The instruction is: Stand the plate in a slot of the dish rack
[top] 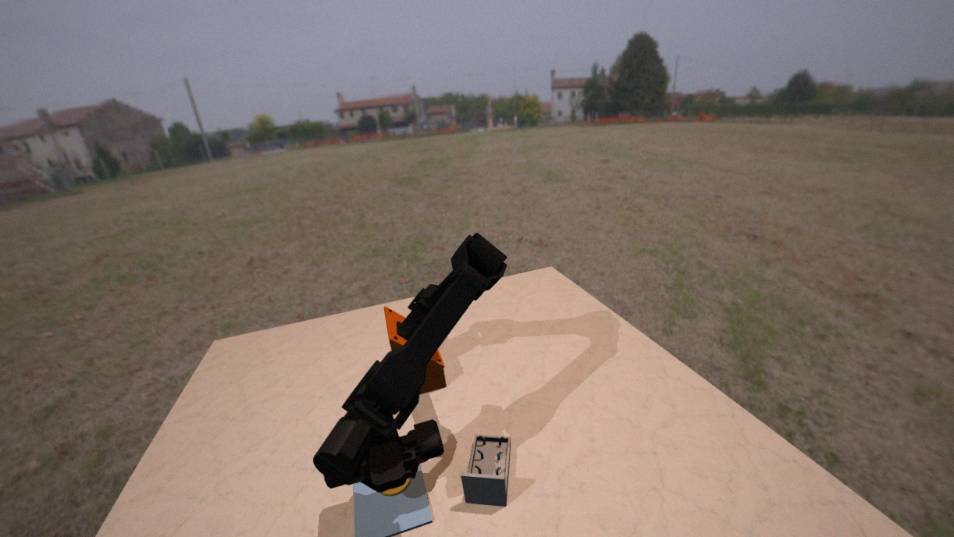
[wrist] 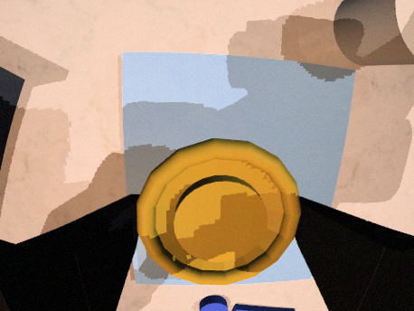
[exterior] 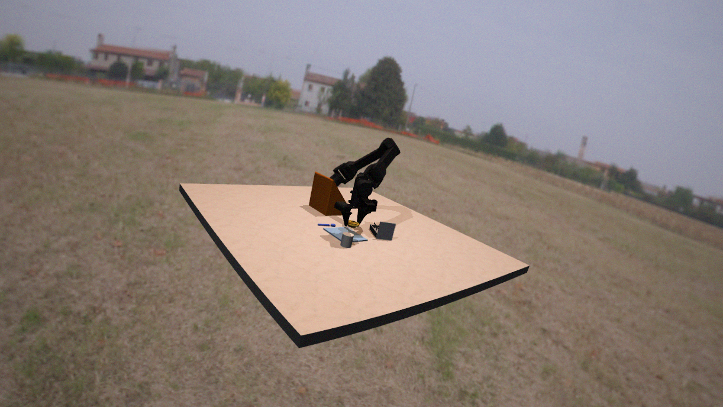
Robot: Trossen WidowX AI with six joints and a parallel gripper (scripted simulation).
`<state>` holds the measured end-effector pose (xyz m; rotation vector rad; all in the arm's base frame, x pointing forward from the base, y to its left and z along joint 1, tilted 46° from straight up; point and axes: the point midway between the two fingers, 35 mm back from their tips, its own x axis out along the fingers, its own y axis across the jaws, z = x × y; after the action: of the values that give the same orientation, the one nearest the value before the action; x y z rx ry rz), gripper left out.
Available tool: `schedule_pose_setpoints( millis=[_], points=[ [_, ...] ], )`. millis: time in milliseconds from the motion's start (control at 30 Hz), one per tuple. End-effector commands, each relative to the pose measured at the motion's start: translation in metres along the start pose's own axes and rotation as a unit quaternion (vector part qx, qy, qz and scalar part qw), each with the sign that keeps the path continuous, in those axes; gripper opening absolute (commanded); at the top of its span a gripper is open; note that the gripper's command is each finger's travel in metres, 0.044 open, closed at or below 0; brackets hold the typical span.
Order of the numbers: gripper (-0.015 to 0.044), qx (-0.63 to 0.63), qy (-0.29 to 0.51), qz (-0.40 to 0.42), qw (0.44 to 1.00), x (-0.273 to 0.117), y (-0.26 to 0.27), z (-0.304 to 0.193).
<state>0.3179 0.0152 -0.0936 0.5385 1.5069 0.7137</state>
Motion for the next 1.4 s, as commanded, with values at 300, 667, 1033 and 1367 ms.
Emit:
schedule_pose_setpoints(
  millis=[300, 667, 1033, 1367],
  points=[
    [0.0, -0.007, -0.008, -0.008, 1.0, -0.086, -0.003, 0.007],
    [0.0, -0.007, -0.004, -0.003, 1.0, -0.132, -0.004, 0.006],
    [0.0, 0.106, -0.004, -0.004, 0.994, -0.138, 0.024, 0.005],
    [0.0, 0.277, -0.005, -0.005, 0.961, -0.142, 0.066, -0.001]
  ],
)
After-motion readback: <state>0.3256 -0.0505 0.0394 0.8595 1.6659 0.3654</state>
